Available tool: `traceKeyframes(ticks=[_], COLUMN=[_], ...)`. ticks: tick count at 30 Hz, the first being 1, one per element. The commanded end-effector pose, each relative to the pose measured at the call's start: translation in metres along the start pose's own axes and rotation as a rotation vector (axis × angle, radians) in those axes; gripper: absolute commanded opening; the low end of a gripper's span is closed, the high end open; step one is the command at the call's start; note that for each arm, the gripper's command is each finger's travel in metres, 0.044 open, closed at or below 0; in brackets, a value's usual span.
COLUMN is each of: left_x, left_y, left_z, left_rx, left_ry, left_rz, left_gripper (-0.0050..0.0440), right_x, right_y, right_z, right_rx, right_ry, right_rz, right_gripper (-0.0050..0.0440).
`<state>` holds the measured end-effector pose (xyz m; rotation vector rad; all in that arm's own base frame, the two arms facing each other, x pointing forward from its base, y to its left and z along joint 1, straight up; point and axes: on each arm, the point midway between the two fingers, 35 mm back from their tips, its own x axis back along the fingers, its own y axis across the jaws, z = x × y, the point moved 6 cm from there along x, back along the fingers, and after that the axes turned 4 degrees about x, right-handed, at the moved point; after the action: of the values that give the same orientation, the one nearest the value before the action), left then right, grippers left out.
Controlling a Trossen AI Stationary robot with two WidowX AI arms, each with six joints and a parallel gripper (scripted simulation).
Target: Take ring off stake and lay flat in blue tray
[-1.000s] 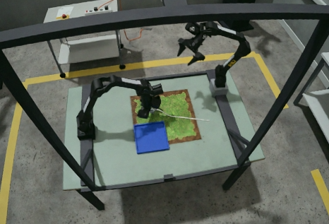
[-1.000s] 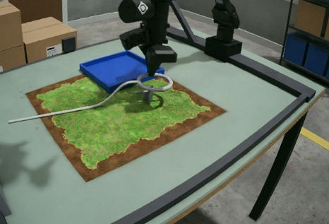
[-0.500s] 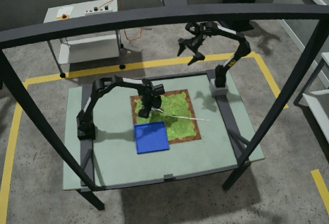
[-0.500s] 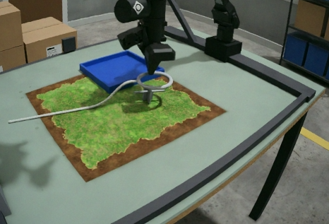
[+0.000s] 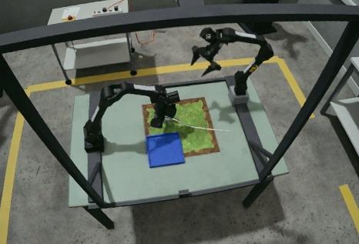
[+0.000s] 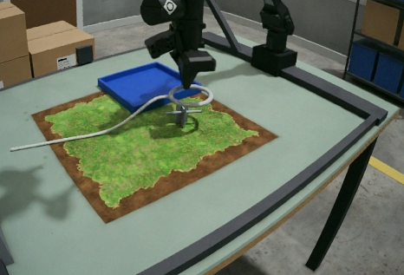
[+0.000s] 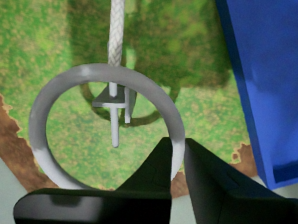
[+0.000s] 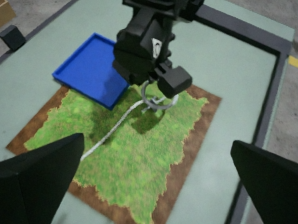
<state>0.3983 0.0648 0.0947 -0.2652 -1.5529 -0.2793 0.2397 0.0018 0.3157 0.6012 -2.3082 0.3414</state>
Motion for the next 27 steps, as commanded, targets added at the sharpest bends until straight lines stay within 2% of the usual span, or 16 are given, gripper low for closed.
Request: traceKeyframes(ticks=[1,4,7,9,14,20,24,27], left_x=[0.03,0.033,0.031,0.031,0.024,0.015,0.011,0.01], left_y=[0.004,0.003,-0.011,-0.011,-0.081,-0.15,-0.178,-0.182], left_z=[-0.005,-0.005,-0.008,-0.008,-0.024,-0.028,-0.027,-0.027], left_rx=[0.003,0.002,-0.002,-0.002,-0.015,-0.011,-0.003,-0.001], left_ry=[-0.06,-0.06,-0.054,-0.054,-0.053,-0.049,-0.045,-0.045], left_rz=[-0.036,-0.036,-0.029,-0.029,-0.008,-0.009,-0.01,-0.01], left_gripper=[-0.005,-0.005,-0.005,-0.005,-0.005,-0.005,-0.005,-0.005], right_x=[-0.031,-0.062,-0.085,-0.085,-0.114,-0.125,-0.127,-0.125], right_y=[0.011,0.034,0.056,0.056,0.091,0.114,0.117,0.117], right_z=[-0.006,-0.003,0.001,0.001,0.0,-0.006,-0.005,-0.009], right_rx=[0.016,0.015,0.015,0.015,0.018,0.01,0.008,0.008], right_ry=[-0.02,-0.01,-0.015,-0.015,-0.106,-0.217,-0.224,-0.236], right_rz=[0.007,-0.008,-0.017,-0.017,-0.02,-0.026,-0.029,-0.028], right_gripper=[0.044,0.044,0.044,0.044,0.044,0.044,0.044,0.044])
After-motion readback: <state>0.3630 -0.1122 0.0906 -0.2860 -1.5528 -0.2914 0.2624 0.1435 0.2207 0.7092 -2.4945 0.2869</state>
